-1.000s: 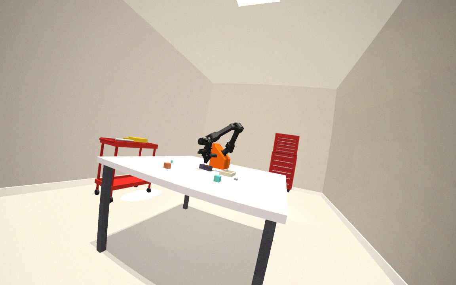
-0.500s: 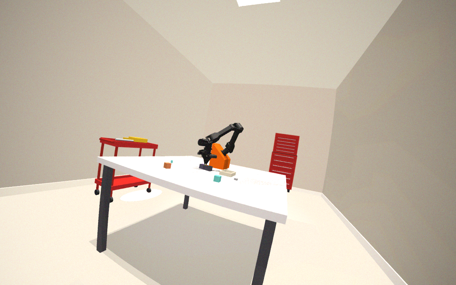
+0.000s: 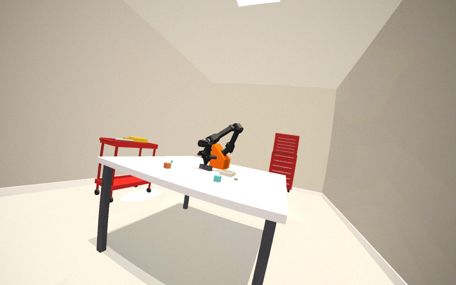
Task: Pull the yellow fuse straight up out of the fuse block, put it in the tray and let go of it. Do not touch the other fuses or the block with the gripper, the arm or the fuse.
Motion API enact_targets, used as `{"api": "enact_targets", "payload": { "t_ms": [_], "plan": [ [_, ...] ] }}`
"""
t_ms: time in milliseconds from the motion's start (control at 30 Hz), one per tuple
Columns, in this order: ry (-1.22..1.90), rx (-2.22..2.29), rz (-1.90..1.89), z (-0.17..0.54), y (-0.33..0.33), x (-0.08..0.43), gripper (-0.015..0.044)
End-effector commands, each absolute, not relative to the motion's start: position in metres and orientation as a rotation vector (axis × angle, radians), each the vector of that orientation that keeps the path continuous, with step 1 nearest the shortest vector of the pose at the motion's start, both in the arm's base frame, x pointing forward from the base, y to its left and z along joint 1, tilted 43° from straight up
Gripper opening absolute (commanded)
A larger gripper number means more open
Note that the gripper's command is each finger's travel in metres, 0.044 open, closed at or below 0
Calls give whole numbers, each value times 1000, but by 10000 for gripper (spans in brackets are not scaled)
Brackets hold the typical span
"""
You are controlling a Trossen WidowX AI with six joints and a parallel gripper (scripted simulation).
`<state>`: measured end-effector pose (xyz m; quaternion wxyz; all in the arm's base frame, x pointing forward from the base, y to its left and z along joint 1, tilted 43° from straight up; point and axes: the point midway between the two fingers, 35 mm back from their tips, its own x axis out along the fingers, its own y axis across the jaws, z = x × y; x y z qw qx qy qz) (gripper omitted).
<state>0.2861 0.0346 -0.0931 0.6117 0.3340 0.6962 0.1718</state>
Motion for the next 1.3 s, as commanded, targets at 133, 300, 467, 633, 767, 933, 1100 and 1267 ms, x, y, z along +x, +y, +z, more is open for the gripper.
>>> {"api": "enact_targets", "payload": {
  "t_ms": [133,300,467,633,767,933,1100,1267],
  "plan": [
    [1606,771,396,-93,35,286,30],
    [1606,771,396,-93,35,286,0],
    [1606,771,396,-93,34,286,0],
    [1606,771,396,-91,33,286,0],
    [1606,771,396,-90,31,286,0],
    [1606,771,396,-88,30,287,0],
    [1607,772,396,-86,28,287,0],
    [1607,772,395,-85,26,287,0]
  ]
}}
